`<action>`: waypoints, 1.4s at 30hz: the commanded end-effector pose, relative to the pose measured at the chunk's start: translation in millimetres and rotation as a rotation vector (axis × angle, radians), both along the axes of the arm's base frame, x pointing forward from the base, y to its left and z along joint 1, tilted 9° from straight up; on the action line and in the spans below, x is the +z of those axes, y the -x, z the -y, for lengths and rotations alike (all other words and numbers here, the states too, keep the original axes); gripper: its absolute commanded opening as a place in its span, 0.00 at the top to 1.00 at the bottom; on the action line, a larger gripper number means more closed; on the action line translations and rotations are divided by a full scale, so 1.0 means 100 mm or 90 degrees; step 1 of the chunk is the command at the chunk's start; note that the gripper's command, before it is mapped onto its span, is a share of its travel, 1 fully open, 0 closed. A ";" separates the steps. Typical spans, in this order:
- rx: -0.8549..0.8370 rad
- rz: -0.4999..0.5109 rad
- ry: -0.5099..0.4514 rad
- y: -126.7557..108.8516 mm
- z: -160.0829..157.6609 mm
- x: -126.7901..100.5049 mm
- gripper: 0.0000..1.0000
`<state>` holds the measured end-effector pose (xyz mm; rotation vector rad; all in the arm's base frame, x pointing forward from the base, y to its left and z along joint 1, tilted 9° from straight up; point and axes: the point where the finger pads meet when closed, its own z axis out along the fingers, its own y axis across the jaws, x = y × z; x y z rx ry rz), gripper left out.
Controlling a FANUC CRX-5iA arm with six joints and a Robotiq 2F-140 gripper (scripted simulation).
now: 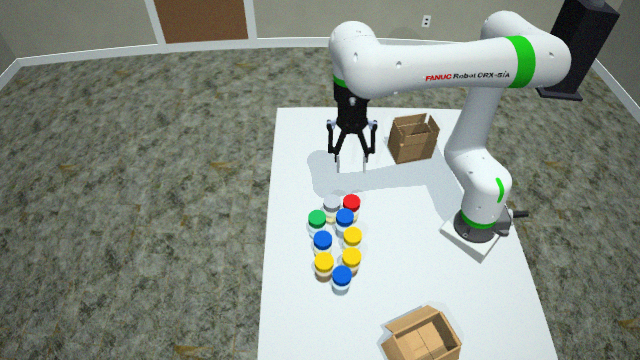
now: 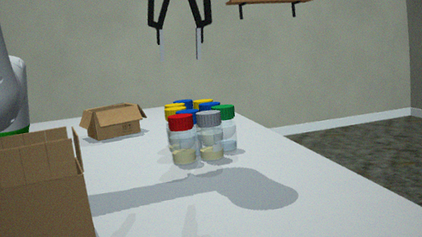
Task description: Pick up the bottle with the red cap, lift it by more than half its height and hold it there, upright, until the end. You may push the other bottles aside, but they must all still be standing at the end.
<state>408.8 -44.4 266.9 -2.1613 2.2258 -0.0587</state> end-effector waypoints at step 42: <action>0.548 0.000 0.061 0.16 -0.09 0.10 0.49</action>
